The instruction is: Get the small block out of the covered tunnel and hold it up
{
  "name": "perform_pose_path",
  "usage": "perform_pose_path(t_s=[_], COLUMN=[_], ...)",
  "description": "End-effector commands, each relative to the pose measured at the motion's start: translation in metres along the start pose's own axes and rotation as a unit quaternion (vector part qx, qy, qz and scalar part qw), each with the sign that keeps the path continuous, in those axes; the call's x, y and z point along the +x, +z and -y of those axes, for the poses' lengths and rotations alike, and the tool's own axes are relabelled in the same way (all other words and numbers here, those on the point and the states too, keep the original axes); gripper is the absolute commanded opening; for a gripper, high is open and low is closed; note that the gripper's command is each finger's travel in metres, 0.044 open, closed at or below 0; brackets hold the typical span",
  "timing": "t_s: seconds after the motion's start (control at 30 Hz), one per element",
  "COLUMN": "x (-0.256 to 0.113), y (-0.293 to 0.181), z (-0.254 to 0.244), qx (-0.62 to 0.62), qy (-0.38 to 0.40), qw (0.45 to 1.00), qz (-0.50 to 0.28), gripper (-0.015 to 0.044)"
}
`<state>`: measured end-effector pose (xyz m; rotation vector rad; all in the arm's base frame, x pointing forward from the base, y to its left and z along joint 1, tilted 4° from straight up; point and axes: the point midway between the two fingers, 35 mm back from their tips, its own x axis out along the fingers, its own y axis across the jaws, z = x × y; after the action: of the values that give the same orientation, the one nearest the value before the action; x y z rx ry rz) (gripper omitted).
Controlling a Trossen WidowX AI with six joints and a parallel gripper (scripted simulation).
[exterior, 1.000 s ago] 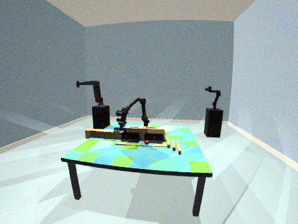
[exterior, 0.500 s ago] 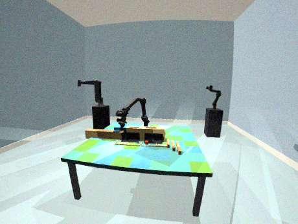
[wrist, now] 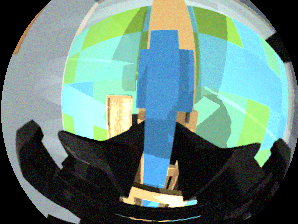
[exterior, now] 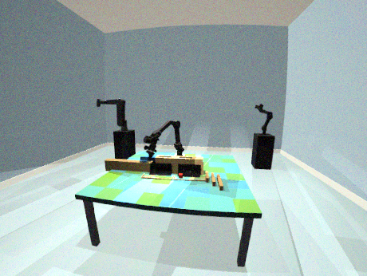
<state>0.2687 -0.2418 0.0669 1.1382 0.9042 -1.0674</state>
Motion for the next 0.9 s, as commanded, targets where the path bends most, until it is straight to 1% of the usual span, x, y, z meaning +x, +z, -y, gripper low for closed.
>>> perform_pose_path(t_s=[0.0, 0.23, 0.27, 0.53, 0.77, 0.8, 0.87], x=[-0.002, -0.005, -0.003, -0.007, -0.035, -0.039, -0.042], y=[-0.027, -0.050, -0.006, -0.005, -0.001, -0.001, 0.000], z=[-0.003, -0.002, 0.001, 0.000, -0.004, -0.005, -0.005], qx=[-0.007, -0.006, 0.013, 0.010, -0.004, -0.005, -0.007], qy=[0.005, 0.005, 0.000, 0.000, 0.004, 0.004, 0.005], qw=[1.000, 1.000, 1.000, 1.000, 1.000, 1.000, 1.000], qz=[-0.022, -0.024, 0.022, 0.018, -0.014, -0.018, -0.021], gripper=[0.0000, 0.0000, 0.0026, 0.0236, 0.0420, 0.0440, 0.0440])
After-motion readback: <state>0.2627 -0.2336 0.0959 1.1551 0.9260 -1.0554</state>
